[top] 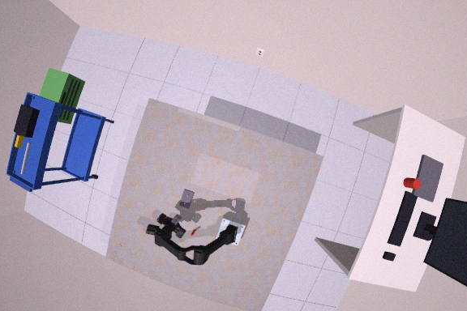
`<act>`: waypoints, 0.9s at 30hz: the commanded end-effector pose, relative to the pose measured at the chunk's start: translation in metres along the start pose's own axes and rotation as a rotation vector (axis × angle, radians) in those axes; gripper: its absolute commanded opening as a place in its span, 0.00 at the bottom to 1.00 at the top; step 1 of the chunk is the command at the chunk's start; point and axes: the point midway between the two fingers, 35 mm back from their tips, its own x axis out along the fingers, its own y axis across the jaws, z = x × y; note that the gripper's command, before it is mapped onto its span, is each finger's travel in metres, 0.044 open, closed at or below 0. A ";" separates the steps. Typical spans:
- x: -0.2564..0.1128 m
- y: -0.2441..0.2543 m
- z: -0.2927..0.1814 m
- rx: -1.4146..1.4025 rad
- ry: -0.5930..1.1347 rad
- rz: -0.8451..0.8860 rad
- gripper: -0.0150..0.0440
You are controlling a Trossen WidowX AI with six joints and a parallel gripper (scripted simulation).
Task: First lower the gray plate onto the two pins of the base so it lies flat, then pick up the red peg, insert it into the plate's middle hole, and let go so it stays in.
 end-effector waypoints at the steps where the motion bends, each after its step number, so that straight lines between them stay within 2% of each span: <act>1: -0.013 -0.001 0.001 -0.009 -0.003 0.001 0.25; 19: -0.071 0.001 0.001 -0.031 -0.009 0.003 0.25; 27: -0.066 -0.005 -0.011 -0.053 -0.008 0.002 0.25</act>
